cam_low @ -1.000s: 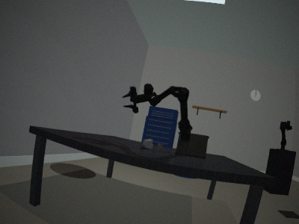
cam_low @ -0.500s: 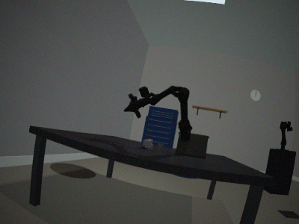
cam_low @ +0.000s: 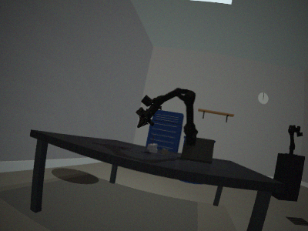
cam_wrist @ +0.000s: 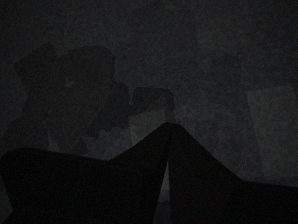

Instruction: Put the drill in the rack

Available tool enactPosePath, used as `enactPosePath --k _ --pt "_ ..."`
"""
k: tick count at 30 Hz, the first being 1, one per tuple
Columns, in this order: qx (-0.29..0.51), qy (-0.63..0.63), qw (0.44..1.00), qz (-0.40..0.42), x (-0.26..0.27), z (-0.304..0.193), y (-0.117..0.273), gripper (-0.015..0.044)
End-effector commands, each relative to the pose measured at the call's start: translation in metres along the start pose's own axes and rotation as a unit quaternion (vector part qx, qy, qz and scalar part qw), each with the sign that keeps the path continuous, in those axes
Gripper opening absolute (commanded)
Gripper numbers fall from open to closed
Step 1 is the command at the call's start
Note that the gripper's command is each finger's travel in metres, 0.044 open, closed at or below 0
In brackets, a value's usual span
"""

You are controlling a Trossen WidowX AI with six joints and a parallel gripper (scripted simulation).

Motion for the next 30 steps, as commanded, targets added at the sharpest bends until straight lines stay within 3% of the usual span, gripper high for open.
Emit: enactPosePath --k 1,7,30 --pt "0.184 0.154 0.971 -0.020 0.010 -0.044 0.015 0.0000" --pt "0.259 0.194 0.946 0.006 0.017 -0.062 0.025 0.0000" --pt "0.259 0.194 0.946 0.006 0.016 -0.070 0.013 0.0000"
Point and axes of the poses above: the point midway between the two fingers, 35 mm back from their tips, its own y axis back along the fingers, its own x axis across the jaws, z = x × y, the point moved 10 cm from there along y, back along the fingers, and after that the axes turned 15 degrees about y, right-handed, at the moved point
